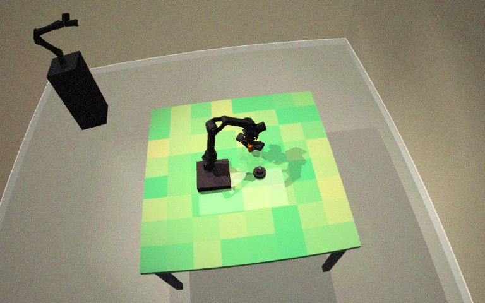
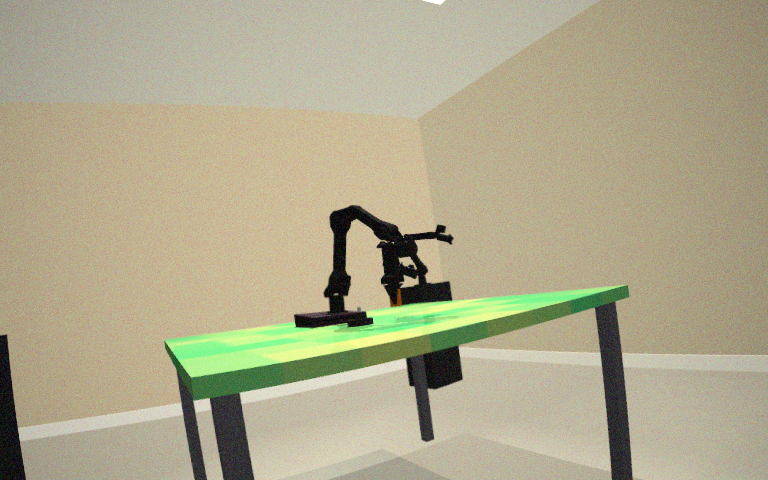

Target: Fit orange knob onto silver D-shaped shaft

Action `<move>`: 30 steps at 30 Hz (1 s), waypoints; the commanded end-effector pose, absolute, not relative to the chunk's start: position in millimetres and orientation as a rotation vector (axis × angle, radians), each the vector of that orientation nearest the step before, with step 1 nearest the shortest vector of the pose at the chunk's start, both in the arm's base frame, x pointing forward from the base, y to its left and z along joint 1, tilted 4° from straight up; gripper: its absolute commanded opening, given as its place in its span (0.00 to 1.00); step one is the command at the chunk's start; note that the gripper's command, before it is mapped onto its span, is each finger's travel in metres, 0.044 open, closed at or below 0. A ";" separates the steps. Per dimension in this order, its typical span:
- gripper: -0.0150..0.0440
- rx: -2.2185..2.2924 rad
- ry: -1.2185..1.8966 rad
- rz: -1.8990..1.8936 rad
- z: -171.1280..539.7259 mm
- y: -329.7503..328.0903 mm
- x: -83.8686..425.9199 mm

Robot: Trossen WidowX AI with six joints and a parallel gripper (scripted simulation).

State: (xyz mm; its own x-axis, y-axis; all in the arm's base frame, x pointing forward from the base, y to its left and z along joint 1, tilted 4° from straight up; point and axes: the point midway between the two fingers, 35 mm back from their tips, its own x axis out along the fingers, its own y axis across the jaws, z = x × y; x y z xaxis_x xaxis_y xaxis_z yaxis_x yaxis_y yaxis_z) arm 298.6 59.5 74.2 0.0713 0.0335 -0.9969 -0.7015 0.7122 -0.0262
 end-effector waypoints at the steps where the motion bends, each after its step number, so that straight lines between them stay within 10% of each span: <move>1: 0.25 -0.601 1.375 0.605 93.3 60.4 301.5; 30: 0.25 -0.597 1.380 0.601 173.8 54.6 291.4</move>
State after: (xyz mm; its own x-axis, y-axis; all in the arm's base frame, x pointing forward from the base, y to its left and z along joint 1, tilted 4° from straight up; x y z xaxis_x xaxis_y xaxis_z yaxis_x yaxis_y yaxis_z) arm 291.6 54.1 164.6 0.0730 0.0328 -0.9968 -0.6969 0.7166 -0.0275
